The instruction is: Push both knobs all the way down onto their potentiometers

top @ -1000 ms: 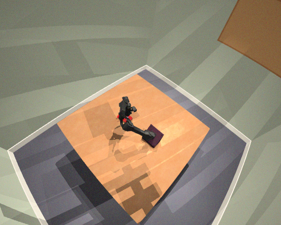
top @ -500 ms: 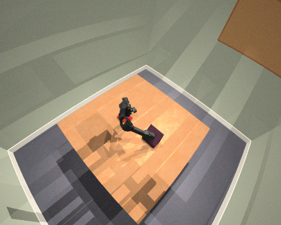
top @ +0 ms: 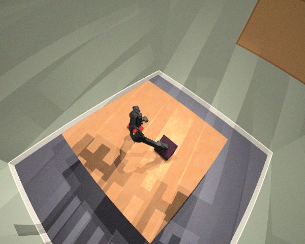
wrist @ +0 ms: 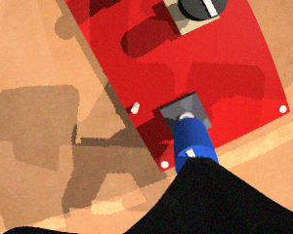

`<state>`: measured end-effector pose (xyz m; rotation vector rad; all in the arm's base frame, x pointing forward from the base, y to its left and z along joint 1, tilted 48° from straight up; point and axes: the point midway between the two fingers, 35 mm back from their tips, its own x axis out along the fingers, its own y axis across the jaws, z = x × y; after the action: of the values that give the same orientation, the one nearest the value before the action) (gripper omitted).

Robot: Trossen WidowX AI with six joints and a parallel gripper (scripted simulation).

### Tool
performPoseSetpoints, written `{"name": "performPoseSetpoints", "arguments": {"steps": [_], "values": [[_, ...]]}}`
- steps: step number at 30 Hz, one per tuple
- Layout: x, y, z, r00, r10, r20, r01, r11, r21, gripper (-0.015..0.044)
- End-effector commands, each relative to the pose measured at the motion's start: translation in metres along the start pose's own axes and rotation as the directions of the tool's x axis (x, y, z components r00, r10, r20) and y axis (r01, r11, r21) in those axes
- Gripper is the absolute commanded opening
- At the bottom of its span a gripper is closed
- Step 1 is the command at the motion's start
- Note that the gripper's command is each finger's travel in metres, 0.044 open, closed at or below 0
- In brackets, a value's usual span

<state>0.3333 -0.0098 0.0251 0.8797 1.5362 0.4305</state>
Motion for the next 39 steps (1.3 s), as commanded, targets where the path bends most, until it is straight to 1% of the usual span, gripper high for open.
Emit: {"name": "performPoseSetpoints", "arguments": {"steps": [1,39], "values": [[0.0019,0.0000,-0.0003,1.000,0.003,-0.001,-0.003,1.000,0.005,0.0000],[0.0090,0.0001,-0.0004,1.000,0.004,-0.001,-0.004,1.000,0.005,0.0000]]}}
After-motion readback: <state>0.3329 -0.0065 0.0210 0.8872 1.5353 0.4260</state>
